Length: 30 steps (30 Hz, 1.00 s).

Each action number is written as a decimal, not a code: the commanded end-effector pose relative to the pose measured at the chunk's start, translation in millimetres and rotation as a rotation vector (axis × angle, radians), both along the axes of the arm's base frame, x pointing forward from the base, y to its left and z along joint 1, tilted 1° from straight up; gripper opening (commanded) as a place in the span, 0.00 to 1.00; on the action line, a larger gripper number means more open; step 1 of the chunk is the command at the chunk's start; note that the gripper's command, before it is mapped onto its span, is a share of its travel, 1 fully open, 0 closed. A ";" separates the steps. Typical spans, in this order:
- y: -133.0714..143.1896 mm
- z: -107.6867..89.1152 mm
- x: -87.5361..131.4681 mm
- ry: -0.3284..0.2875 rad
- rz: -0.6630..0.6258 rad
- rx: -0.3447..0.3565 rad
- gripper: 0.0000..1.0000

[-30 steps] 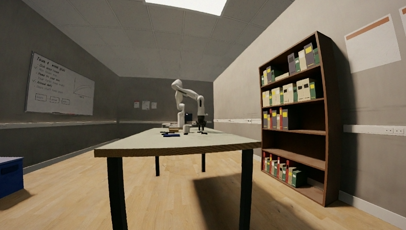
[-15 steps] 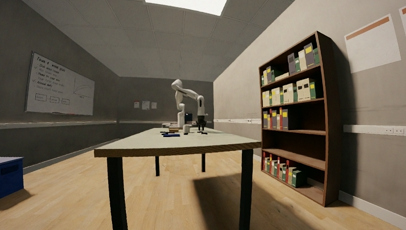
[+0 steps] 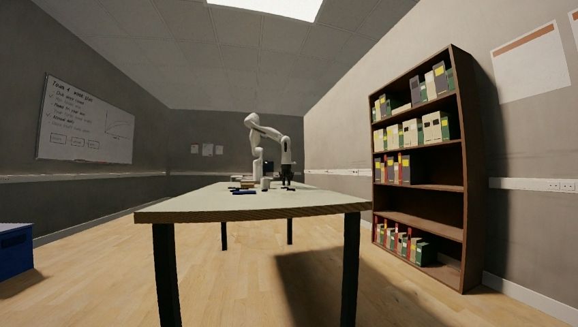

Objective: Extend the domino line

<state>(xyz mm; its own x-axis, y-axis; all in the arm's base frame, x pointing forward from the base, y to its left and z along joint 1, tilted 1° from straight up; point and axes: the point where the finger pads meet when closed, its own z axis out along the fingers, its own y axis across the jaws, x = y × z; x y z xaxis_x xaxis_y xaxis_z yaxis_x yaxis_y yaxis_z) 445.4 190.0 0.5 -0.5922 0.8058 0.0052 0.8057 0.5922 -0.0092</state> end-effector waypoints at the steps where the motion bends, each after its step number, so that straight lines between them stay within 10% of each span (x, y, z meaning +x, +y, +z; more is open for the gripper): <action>1: 0.2 0.8 0.5 -0.002 0.000 0.000 0.49; 30: 0.4 3.2 -0.1 -0.017 0.001 -0.025 0.49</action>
